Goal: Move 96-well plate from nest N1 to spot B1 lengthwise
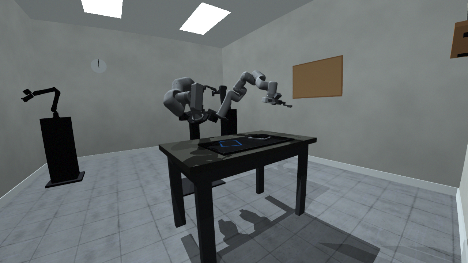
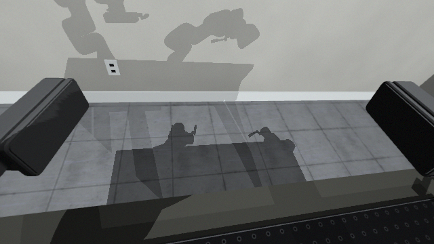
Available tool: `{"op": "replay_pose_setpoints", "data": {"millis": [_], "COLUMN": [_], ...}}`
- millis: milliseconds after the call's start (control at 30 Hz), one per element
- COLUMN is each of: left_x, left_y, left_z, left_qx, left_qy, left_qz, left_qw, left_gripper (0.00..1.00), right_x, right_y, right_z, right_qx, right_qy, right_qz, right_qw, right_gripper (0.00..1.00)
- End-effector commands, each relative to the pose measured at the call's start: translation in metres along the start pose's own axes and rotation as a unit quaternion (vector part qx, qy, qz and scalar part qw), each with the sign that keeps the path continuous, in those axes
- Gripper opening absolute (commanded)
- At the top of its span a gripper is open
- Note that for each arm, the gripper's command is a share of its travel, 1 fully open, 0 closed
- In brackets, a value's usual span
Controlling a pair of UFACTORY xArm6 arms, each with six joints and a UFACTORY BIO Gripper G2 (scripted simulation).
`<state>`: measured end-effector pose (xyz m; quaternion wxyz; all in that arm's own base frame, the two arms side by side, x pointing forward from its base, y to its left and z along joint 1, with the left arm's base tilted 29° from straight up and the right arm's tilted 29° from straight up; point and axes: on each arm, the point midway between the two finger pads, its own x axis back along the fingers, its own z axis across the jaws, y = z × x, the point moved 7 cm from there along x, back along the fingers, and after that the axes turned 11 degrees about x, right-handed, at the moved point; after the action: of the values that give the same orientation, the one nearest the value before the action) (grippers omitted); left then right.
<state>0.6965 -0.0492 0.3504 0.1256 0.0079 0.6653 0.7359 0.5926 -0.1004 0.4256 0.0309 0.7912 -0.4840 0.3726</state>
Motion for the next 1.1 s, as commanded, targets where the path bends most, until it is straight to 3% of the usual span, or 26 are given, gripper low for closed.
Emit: {"op": "replay_pose_setpoints", "data": {"millis": [0, 533, 1067], "left_x": [-0.001, -0.001, -0.001], "left_y": [0.003, 0.003, 0.003], "left_z": [0.0, 0.0, 0.0], "left_qx": [0.0, 0.0, 0.0], "left_qy": [0.0, 0.0, 0.0], "left_qz": [-0.002, -0.002, -0.002], "left_qw": [1.0, 1.0, 1.0], "left_gripper": [1.0, 1.0, 1.0], "right_x": [0.001, 0.001, 0.001], "right_y": [-0.001, 0.0, 0.005], "right_z": [-0.002, -0.01, -0.045], "right_qx": [0.002, -0.002, -0.022], "right_qy": [0.002, 0.007, 0.03], "right_qz": [0.0, -0.008, -0.046], "right_qw": [1.0, 0.9999, 0.9983], "right_gripper": [1.0, 1.0, 1.0]}}
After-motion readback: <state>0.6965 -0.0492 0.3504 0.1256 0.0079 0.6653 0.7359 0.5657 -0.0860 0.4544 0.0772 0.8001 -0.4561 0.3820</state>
